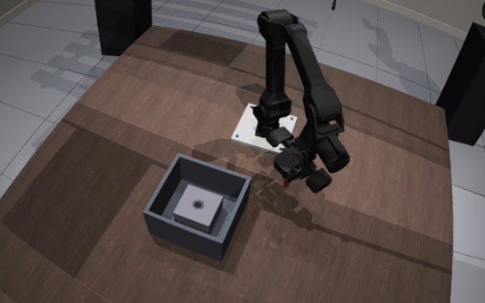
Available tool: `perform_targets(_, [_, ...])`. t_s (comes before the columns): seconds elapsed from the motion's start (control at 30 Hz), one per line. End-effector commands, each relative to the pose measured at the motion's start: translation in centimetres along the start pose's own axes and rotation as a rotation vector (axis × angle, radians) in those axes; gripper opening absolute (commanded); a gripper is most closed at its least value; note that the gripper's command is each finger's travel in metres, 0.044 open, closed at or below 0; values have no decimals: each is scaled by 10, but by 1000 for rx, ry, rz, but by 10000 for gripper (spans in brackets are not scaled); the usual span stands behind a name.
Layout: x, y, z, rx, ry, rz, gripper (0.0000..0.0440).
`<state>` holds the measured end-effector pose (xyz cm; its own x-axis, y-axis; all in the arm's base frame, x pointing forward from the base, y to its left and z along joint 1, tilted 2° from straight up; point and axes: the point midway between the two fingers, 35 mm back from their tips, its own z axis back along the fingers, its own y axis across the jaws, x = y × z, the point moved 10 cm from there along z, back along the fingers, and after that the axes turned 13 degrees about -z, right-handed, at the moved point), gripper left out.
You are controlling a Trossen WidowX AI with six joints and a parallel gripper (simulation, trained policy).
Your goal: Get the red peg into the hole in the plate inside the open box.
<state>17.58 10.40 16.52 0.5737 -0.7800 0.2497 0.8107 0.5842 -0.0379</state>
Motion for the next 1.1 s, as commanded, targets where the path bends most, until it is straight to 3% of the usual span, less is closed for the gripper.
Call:
perform_targets(0.0, [7,-2,12,13,-32,6,0])
perform_targets(0.47, [45,-11,70,76,-152,-75,0])
perform_targets(1.07, [117,-9,74,67,-250,-293,0])
